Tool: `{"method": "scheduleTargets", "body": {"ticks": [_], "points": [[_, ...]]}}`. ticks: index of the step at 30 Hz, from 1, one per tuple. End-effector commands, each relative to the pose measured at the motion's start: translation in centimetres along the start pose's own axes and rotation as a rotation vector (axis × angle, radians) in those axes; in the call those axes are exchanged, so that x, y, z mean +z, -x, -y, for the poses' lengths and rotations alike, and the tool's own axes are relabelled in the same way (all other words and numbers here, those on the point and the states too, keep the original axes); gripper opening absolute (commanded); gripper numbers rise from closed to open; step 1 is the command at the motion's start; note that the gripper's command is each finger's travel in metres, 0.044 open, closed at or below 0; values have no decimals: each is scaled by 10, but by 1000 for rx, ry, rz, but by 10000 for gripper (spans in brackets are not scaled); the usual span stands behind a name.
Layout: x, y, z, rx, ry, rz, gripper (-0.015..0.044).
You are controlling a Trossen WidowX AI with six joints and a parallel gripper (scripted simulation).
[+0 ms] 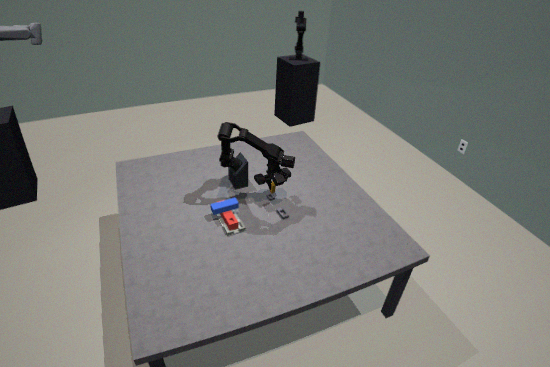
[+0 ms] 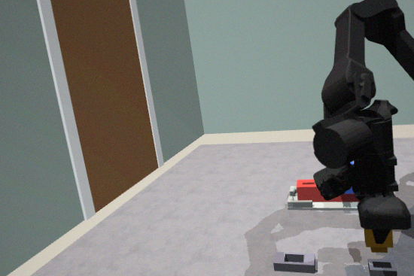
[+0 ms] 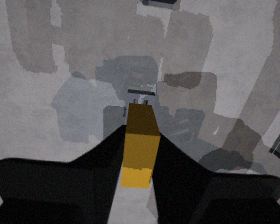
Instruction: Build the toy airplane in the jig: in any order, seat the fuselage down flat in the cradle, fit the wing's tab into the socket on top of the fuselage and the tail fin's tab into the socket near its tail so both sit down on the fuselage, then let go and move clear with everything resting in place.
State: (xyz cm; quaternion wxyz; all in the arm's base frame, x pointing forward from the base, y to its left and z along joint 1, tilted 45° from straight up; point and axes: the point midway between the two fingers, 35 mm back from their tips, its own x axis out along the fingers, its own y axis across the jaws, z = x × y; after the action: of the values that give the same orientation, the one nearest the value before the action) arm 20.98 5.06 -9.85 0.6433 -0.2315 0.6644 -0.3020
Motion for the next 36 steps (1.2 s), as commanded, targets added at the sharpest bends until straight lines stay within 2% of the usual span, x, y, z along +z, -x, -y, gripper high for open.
{"method": "scheduleTargets", "body": {"ticks": [1, 26, 36], "points": [[3, 15, -2, 12, -12, 6, 0], [-4, 91, 3, 13, -14, 6, 0], [3, 92, 8, 21, -15, 4, 0]]}}
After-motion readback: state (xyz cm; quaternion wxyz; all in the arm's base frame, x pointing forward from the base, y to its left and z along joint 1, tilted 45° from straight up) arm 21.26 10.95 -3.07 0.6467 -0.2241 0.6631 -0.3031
